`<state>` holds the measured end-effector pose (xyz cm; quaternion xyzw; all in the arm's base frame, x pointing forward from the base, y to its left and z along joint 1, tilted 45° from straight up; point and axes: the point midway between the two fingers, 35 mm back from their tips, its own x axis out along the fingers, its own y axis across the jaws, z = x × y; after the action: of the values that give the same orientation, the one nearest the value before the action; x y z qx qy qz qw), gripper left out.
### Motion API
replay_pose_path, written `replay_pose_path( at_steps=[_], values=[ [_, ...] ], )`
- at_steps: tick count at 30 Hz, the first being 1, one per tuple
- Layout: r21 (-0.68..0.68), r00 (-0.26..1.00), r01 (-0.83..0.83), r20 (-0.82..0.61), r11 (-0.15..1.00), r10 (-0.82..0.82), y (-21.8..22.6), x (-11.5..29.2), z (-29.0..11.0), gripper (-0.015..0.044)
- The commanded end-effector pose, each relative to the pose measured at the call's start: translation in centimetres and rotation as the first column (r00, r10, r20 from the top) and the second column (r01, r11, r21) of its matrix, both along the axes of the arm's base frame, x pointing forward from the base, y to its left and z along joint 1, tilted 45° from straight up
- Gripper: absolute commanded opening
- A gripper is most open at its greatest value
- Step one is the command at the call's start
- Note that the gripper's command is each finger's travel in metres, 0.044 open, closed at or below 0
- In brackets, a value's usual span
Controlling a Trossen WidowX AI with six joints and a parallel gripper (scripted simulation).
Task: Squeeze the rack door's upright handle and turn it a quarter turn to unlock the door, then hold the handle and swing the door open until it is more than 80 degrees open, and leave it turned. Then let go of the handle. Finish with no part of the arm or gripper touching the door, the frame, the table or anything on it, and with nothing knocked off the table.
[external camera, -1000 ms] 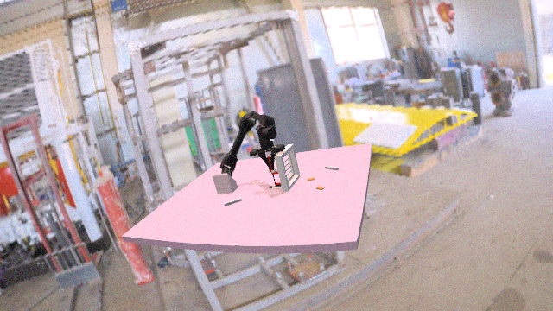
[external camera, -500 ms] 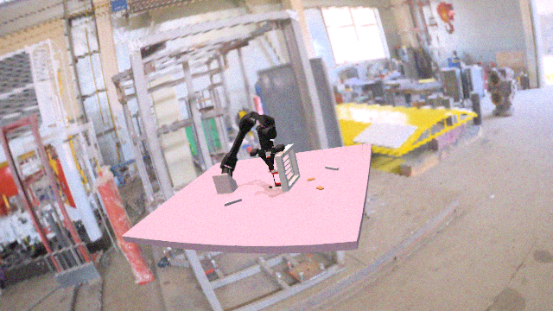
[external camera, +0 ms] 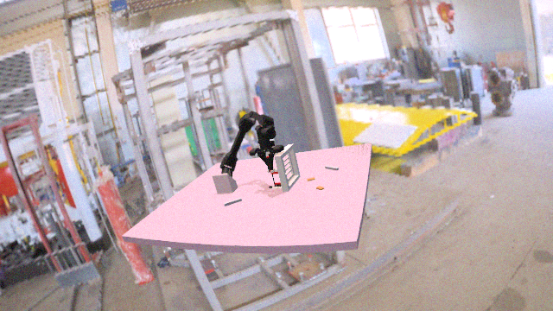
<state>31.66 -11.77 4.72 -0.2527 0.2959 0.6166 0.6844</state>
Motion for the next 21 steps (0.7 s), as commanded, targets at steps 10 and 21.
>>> replay_pose_path(
  at_steps=[10,21],
  values=[
    [-0.002,0.955,0.214,-0.211,0.977,-0.21,0.9,-1.8,0.7,0.0028],
    [-0.033,0.865,0.364,-0.358,0.931,-0.351,2.1,-3.8,1.7,0.0028]
  ],
)
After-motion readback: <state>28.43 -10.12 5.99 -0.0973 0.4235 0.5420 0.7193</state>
